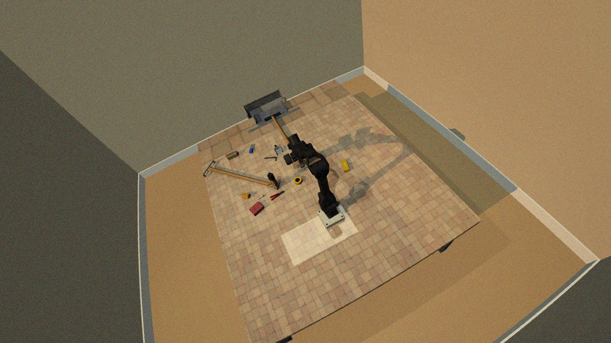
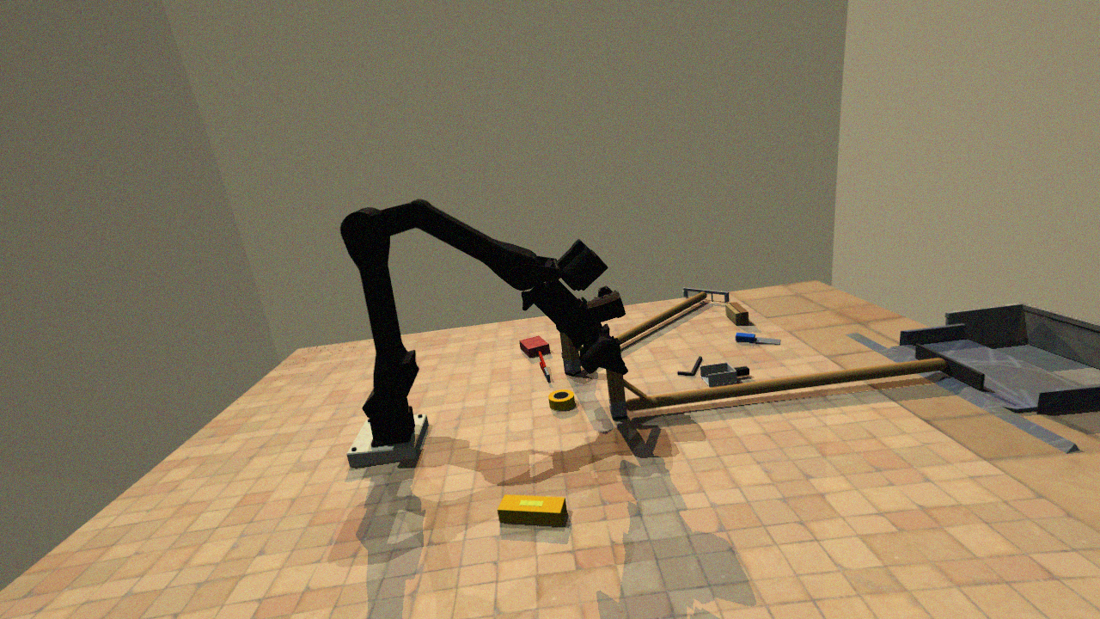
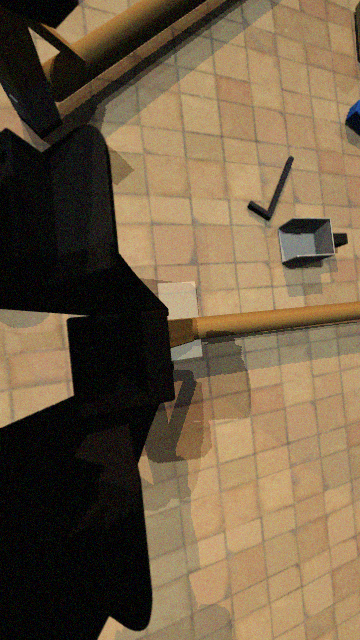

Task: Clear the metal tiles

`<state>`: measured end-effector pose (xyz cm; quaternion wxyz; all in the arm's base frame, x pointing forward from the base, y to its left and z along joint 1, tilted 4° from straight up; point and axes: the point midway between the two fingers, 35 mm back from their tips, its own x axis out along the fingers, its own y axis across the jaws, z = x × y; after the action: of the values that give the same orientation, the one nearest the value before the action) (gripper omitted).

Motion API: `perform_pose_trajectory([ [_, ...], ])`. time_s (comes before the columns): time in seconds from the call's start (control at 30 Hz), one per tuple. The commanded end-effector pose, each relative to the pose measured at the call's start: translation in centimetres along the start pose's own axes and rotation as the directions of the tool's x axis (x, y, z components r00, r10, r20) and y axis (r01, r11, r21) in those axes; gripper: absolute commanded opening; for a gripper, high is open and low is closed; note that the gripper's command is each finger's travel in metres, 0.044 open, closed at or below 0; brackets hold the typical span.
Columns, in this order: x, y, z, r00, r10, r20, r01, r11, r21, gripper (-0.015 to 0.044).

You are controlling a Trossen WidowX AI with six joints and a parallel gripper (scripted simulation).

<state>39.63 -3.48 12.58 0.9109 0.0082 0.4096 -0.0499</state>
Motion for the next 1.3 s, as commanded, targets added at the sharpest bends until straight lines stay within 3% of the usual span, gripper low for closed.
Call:
perform_pose_trajectory([
  [0.0, 0.3, 0.0, 1.2, 1.000, -0.002, 0.016, 0.002, 1.000, 0.003, 0.0000],
  [1.27, 3.3, 0.1, 6.1, 1.000, -0.002, 0.021, 0.002, 1.000, 0.003, 0.0000],
])
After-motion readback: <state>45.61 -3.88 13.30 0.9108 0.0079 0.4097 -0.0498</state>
